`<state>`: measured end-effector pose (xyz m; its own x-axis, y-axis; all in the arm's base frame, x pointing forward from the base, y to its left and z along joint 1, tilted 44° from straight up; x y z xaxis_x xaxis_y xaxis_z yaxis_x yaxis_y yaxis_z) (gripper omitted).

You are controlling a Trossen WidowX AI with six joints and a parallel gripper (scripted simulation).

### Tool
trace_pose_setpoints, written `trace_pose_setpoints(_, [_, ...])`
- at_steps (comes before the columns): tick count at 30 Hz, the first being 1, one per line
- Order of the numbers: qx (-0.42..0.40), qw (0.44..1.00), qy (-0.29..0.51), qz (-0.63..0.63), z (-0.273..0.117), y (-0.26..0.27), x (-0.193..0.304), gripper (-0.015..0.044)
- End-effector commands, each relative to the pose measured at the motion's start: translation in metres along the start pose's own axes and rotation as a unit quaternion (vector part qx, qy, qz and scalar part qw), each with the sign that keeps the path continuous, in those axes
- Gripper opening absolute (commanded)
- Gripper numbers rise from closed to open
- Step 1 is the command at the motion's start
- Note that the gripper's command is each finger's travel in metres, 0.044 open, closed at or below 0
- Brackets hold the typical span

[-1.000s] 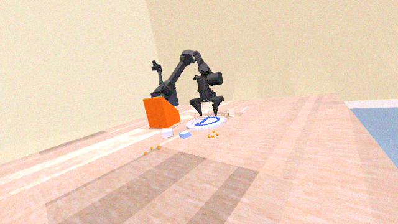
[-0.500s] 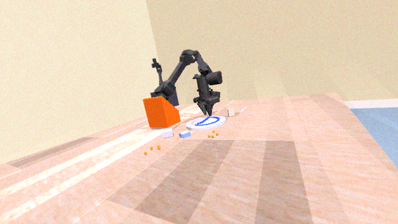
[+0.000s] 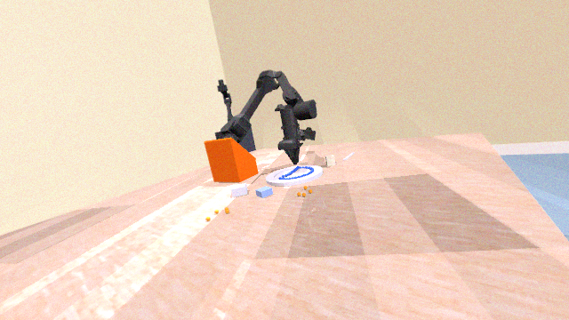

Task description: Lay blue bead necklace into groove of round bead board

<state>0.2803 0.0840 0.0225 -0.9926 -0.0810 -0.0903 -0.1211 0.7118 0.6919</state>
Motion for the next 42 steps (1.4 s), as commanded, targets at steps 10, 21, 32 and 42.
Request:
trace_pose_setpoints(10, [-0.003,0.787,-0.006,0.616,-0.0183,-0.0046,-0.0060,0.0120])
trace_pose_setpoints(21, [-0.005,0.596,-0.005,0.803,-0.0232,-0.0061,-0.0060,0.0120])
trace_pose_setpoints(32, [-0.005,0.586,-0.005,0.810,-0.0233,-0.0061,-0.0060,0.0120])
trace_pose_setpoints(42, [-0.005,0.586,-0.005,0.810,-0.0233,-0.0061,-0.0060,0.0120])
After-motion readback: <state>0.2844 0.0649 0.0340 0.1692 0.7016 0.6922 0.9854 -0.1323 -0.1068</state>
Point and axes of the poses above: the point midway between the two fingers, 35 mm back from their tips, its own z axis out along the fingers, its own y axis across the jaws, x = y × z, the point moved 1 cm from there along -z, back along the fingers, and after that the axes turned 10 degrees about z, right-handed, at the moved point
